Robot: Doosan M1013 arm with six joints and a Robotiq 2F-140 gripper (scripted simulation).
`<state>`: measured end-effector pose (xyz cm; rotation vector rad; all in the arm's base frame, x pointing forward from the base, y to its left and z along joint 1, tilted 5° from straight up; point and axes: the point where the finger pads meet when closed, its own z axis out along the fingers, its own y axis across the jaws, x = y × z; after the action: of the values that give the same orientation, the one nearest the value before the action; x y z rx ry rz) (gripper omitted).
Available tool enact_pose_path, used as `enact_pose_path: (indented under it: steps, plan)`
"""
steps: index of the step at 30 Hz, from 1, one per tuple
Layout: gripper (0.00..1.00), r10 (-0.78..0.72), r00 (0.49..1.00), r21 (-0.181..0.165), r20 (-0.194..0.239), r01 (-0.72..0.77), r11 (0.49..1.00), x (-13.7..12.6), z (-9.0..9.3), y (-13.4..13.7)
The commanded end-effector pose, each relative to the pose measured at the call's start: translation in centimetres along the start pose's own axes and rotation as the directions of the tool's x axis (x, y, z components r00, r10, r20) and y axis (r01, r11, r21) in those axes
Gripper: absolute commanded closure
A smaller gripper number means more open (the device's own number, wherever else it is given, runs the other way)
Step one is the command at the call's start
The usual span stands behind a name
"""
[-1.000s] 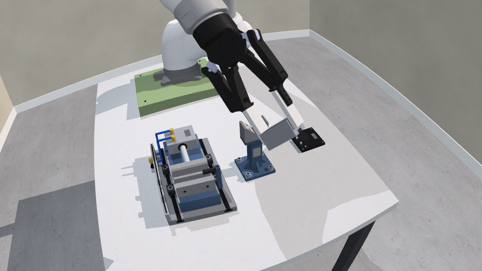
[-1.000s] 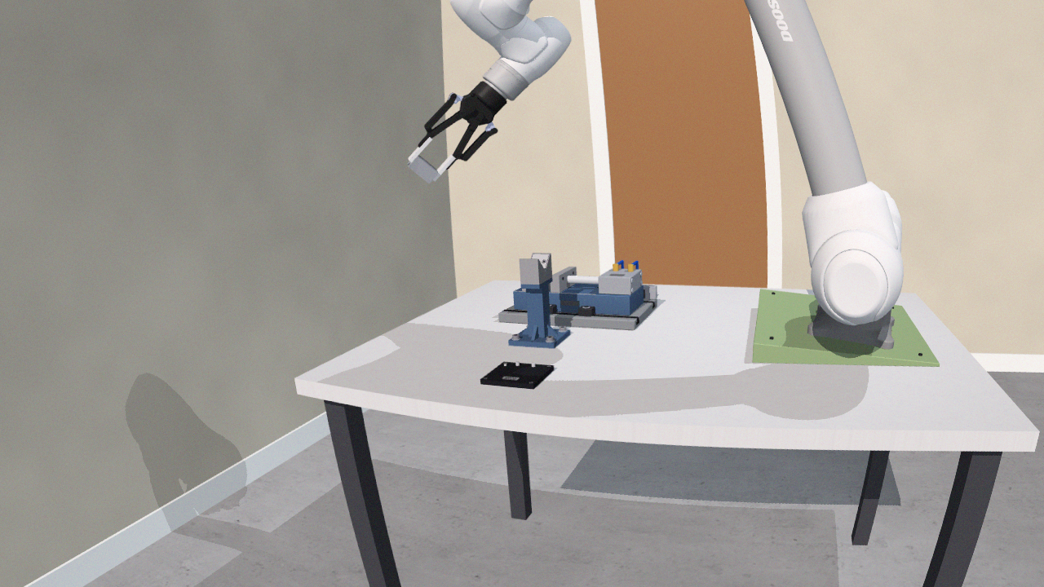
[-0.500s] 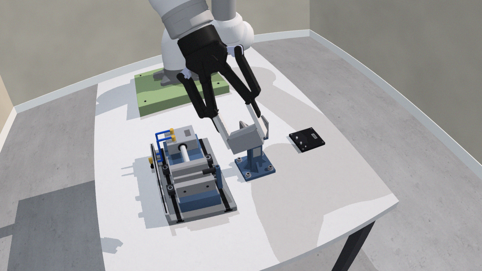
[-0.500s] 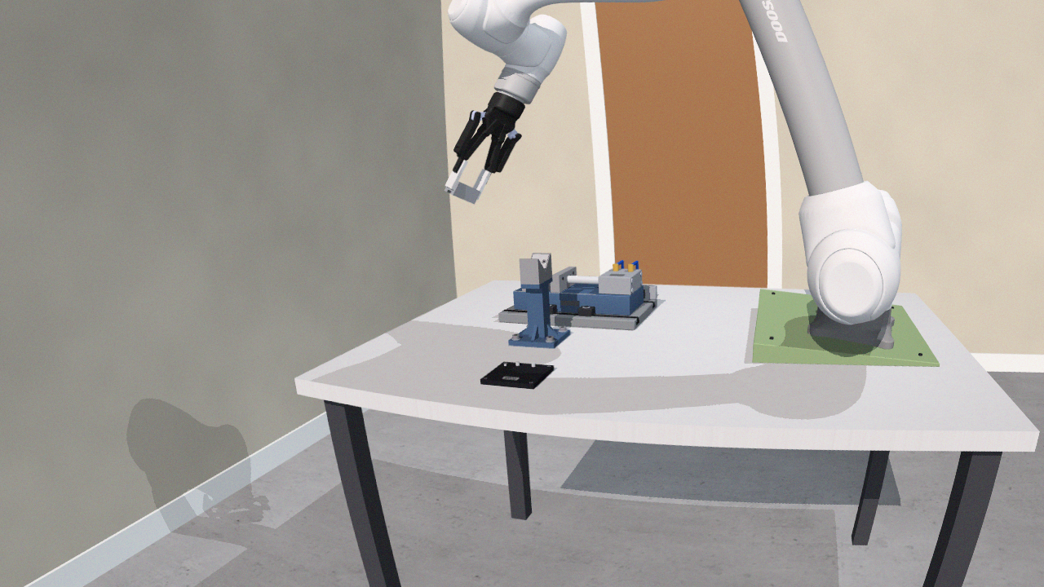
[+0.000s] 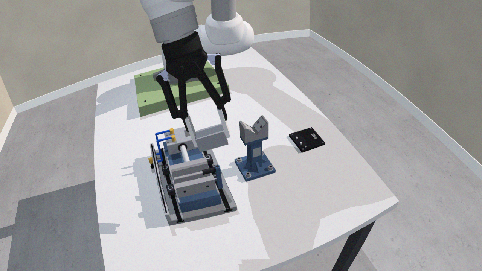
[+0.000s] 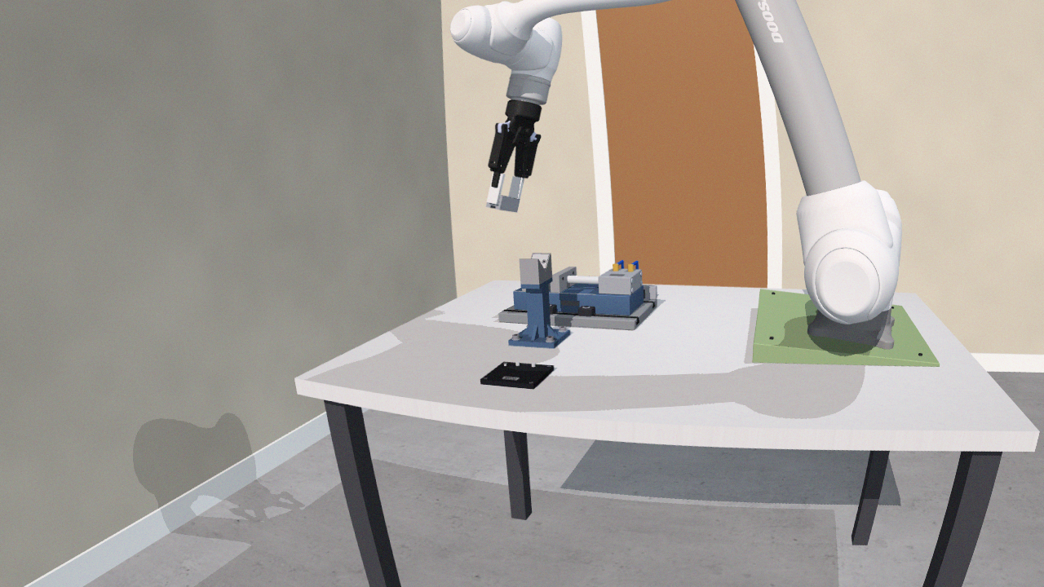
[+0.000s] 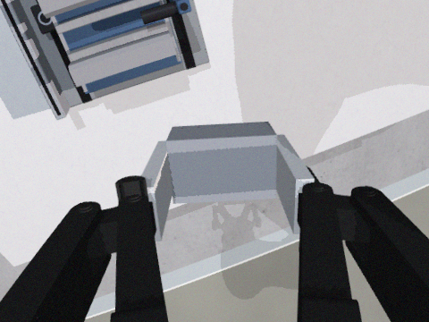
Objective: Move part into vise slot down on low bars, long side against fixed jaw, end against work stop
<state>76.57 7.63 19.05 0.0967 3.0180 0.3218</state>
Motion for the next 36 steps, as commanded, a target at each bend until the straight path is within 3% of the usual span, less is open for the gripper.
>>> enact_pose_path:
  steps: [1, 9, 18, 36]
  plan:
    - [1.0, -0.05, 0.998, 0.042, -0.045, 0.052, 0.998, 1.2, -0.1, -1.7]
    - [1.0, -0.118, 0.986, 0.099, -0.119, 0.13, 0.987, 3.1, -0.5, -4.5]
    - [1.0, -0.153, 0.974, 0.13, -0.167, 0.176, 0.976, 4.2, -0.9, -6.2]
    - [1.0, -0.183, 0.959, 0.158, -0.215, 0.219, 0.963, 5.2, -1.3, -7.9]
